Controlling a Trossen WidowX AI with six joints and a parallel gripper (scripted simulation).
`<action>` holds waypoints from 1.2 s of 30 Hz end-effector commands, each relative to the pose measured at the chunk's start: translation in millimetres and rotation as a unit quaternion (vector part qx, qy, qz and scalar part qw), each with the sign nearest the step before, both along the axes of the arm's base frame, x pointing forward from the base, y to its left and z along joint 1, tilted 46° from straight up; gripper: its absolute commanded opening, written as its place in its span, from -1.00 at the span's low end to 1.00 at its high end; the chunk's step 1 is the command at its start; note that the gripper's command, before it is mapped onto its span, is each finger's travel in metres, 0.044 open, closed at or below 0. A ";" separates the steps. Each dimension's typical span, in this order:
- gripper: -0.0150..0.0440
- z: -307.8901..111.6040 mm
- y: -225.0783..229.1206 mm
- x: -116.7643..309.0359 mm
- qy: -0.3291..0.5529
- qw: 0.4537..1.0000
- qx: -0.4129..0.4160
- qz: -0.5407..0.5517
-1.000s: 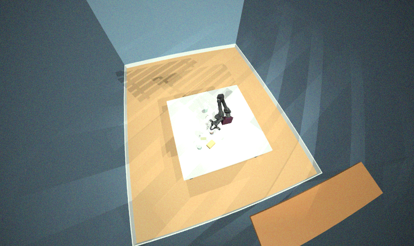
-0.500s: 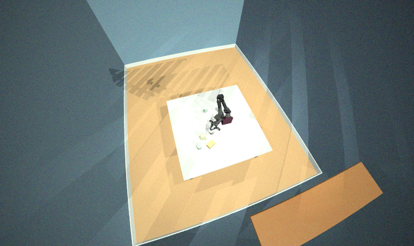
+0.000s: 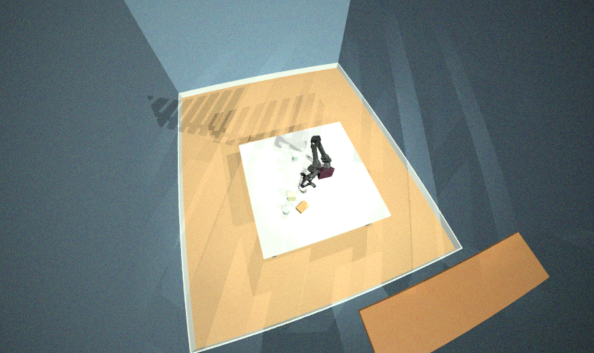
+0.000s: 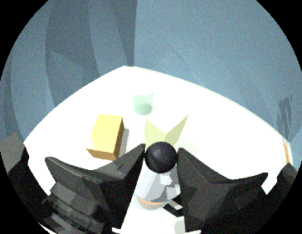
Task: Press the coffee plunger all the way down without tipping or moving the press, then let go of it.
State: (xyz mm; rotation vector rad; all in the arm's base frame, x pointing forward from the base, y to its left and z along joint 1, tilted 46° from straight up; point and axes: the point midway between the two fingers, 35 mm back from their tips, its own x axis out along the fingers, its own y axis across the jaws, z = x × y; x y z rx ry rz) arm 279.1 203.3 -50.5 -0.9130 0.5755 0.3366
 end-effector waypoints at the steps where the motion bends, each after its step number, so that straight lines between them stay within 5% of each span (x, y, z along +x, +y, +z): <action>1: -0.10 -3.5 -3.8 0.5 0.005 1.000 -0.008 -0.004; 22: -0.10 -1.3 0.5 1.1 0.001 1.000 -0.002 -0.001; 34: 0.97 -1.3 0.5 1.1 0.001 1.000 -0.002 -0.001; 36: 1.00 -1.3 0.5 1.1 0.001 1.000 -0.002 -0.001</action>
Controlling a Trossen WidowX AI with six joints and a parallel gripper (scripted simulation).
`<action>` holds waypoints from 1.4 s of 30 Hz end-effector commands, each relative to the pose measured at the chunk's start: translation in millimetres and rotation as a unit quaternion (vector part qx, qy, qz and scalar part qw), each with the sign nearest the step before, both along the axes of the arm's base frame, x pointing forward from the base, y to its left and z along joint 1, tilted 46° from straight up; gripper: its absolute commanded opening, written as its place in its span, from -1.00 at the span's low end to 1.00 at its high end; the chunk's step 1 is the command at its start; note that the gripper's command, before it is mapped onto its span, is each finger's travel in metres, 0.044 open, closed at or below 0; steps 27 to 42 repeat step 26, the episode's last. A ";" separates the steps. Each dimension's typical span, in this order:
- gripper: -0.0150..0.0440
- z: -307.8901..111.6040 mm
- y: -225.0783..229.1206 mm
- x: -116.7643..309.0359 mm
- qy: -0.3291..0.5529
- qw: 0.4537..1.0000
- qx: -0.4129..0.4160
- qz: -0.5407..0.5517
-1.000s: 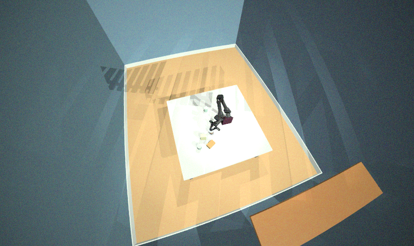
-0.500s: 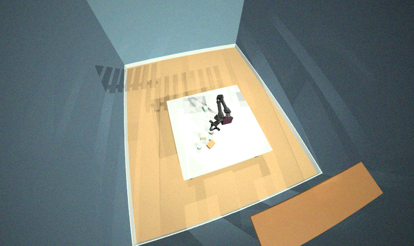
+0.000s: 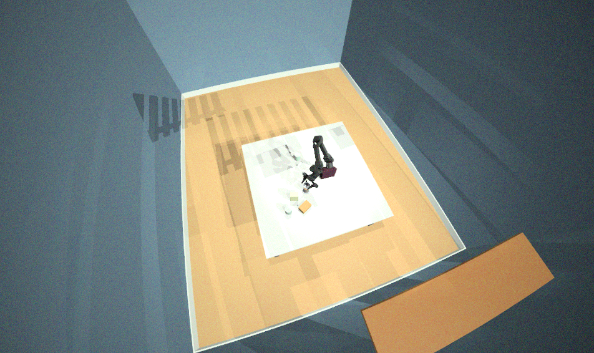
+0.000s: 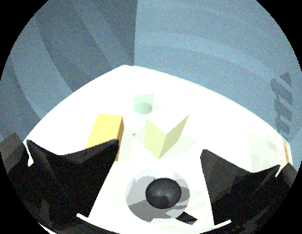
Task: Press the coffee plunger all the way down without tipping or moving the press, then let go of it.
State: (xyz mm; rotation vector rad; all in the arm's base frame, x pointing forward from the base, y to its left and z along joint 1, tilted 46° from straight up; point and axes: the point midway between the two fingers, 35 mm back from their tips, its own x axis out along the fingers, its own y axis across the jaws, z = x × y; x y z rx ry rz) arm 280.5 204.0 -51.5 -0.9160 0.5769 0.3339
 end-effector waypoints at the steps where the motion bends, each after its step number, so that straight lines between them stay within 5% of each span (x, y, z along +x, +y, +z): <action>1: 1.00 -0.3 -0.2 -0.2 0.001 1.000 -0.001 0.000; 12: 1.00 66.6 38.2 -33.5 0.008 1.000 -0.005 -0.002; 42: 1.00 65.6 37.7 -33.6 0.008 1.000 -0.005 -0.002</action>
